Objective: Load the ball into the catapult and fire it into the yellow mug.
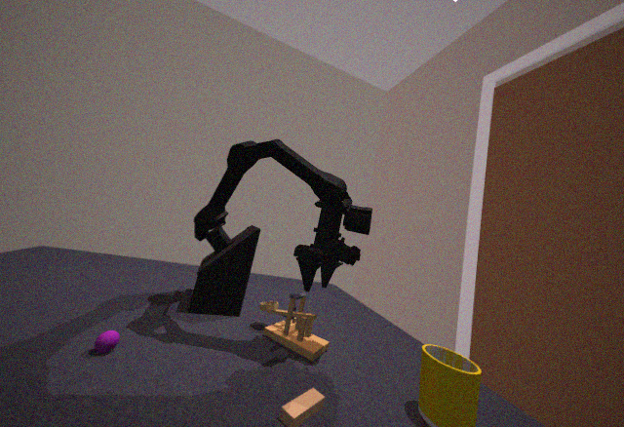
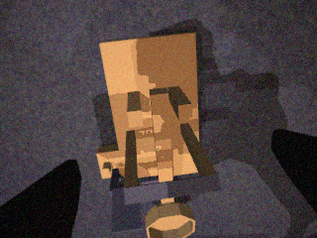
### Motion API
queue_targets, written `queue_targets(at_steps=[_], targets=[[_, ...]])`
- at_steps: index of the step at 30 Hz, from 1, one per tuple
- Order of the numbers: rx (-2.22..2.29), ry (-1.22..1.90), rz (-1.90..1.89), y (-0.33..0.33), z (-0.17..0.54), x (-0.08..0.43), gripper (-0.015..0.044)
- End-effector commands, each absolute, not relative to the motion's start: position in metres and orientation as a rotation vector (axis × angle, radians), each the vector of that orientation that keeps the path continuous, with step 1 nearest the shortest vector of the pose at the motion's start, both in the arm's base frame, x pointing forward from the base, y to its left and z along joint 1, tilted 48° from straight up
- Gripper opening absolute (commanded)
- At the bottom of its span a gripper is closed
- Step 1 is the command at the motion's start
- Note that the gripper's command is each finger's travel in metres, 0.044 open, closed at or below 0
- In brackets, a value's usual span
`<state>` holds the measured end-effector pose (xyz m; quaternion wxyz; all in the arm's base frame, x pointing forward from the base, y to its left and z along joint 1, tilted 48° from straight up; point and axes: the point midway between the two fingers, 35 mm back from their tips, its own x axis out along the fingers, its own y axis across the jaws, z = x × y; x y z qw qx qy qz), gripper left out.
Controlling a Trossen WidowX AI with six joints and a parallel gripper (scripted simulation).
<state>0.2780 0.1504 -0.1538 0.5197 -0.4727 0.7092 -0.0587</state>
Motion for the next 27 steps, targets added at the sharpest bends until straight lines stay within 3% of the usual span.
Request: queue_targets(at_steps=[1,3,9,18,27], targets=[[-1.112,1.667,-0.127,0.185,-0.126,0.28,0.044],[-1.112,1.667,-0.127,0.185,-0.126,0.28,0.044],[-1.004,1.648,-0.169,0.124,-0.099,0.318,0.03],[-0.817,1.578,-0.315,0.015,-0.027,0.351,0.03],[-0.678,1.504,-0.533,-0.1,0.038,0.328,0.03]])
